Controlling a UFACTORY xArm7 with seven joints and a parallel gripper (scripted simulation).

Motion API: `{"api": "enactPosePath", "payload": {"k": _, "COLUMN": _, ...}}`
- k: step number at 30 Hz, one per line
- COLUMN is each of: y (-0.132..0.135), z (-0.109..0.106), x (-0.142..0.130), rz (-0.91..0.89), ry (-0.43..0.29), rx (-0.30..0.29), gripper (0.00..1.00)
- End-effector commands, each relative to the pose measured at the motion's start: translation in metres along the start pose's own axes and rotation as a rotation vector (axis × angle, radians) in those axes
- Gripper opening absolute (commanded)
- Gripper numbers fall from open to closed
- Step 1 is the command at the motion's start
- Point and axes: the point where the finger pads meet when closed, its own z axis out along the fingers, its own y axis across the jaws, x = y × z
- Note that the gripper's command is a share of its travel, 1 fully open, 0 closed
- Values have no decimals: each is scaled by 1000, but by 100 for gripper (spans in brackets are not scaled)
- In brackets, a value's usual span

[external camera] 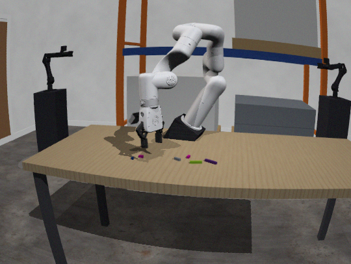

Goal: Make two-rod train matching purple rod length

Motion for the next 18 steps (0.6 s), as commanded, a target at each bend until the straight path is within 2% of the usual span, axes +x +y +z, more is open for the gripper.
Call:
{"api": "enactPosePath", "payload": {"k": 1, "y": -7, "z": -2, "x": 12, "rz": 167, "ry": 13, "rx": -5, "gripper": 100}}
{"api": "enactPosePath", "payload": {"k": 13, "y": -16, "z": -4, "x": 34, "rz": 462, "ry": 27, "rx": 2, "gripper": 100}}
{"api": "enactPosePath", "payload": {"k": 15, "y": -16, "z": -4, "x": 34, "rz": 462, "ry": 27, "rx": 2, "gripper": 100}}
{"api": "enactPosePath", "payload": {"k": 18, "y": -19, "z": -6, "x": 43, "rz": 576, "ry": 33, "rx": 6, "gripper": 100}}
